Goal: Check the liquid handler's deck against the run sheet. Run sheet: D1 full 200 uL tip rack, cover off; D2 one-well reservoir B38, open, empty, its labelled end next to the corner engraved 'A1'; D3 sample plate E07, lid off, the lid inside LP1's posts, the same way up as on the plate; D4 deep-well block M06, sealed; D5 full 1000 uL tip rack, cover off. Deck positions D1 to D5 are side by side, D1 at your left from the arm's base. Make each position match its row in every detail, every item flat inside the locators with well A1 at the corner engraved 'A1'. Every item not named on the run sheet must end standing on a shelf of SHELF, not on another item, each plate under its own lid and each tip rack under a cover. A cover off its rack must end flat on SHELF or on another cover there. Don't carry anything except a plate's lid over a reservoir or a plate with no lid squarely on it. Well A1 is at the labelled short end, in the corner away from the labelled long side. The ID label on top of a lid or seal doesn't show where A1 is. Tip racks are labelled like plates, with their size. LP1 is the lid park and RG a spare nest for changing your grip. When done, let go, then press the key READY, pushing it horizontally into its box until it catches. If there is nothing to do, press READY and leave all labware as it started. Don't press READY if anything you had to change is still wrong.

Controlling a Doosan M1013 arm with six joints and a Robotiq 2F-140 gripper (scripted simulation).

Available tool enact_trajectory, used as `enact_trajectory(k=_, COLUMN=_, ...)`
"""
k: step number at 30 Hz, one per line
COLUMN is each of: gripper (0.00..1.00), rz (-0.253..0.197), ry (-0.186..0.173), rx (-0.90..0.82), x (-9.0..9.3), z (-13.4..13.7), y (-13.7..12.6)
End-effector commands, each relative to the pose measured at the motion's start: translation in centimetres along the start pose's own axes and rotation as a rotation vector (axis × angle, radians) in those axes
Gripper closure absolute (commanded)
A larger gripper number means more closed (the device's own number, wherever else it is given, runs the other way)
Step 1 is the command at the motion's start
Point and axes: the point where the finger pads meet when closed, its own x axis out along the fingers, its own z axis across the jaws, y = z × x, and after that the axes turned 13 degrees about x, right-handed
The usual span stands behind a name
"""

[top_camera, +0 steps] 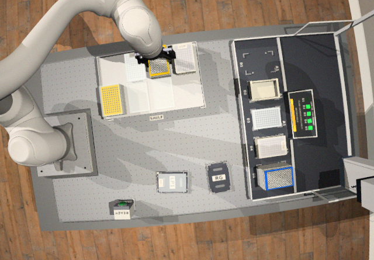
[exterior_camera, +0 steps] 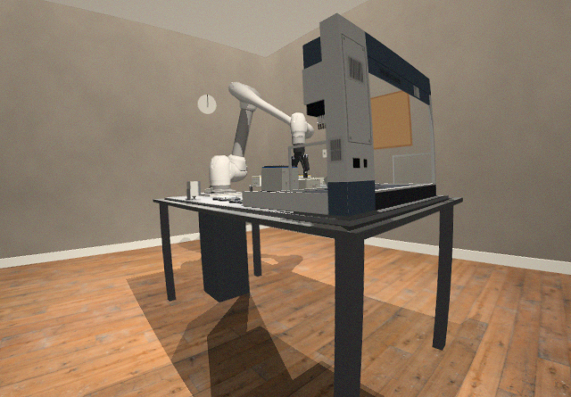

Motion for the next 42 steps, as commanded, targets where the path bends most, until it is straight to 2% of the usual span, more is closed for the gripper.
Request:
enact_trajectory(k=1, gripper=0.34, rz=-0.001, ry=0.001, rx=0.0, x=0.3, z=-0.03, y=-0.04)
enact_trajectory(k=5, gripper=0.34, rz=-0.001, ry=0.001, rx=0.0, x=0.94, z=-0.03, y=-0.04)
enact_trajectory(k=16, gripper=0.34, rz=-0.001, ry=0.001, rx=0.0, x=0.94, z=-0.03, y=-0.04)
enact_trajectory(k=17, gripper=0.9, rz=-0.001, ry=0.001, rx=0.0, x=0.94, z=-0.03, y=-0.04)
enact_trajectory(k=42, gripper=0.9, rz=-0.001, ry=0.001, rx=0.0, x=0.94, z=-0.03, y=-0.04)
